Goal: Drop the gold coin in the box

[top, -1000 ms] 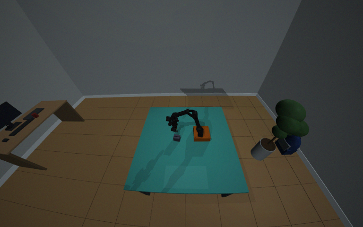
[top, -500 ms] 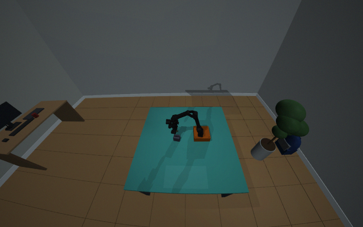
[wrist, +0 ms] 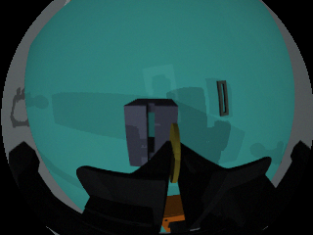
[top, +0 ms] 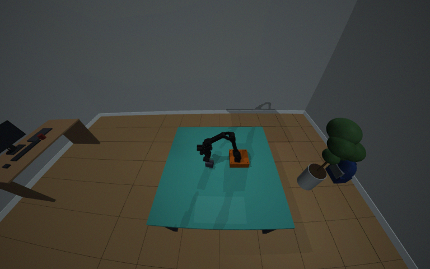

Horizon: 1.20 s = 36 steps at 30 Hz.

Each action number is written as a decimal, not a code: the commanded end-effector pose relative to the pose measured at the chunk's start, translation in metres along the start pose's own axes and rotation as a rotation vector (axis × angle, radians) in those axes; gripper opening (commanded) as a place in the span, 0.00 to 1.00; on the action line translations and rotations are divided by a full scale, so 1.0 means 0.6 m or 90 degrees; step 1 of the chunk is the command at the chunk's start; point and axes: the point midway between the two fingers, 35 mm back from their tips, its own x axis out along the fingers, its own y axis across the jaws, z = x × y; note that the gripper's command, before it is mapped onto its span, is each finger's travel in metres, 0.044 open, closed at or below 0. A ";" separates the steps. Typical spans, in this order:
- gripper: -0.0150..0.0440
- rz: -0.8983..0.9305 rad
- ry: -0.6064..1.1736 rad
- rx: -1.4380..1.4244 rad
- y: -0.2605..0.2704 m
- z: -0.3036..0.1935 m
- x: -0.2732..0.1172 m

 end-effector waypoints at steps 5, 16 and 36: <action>0.25 0.003 0.003 0.003 0.031 -0.018 0.002; 0.25 0.002 0.001 0.000 0.029 -0.015 0.000; 0.25 0.003 0.000 0.003 0.037 -0.021 0.003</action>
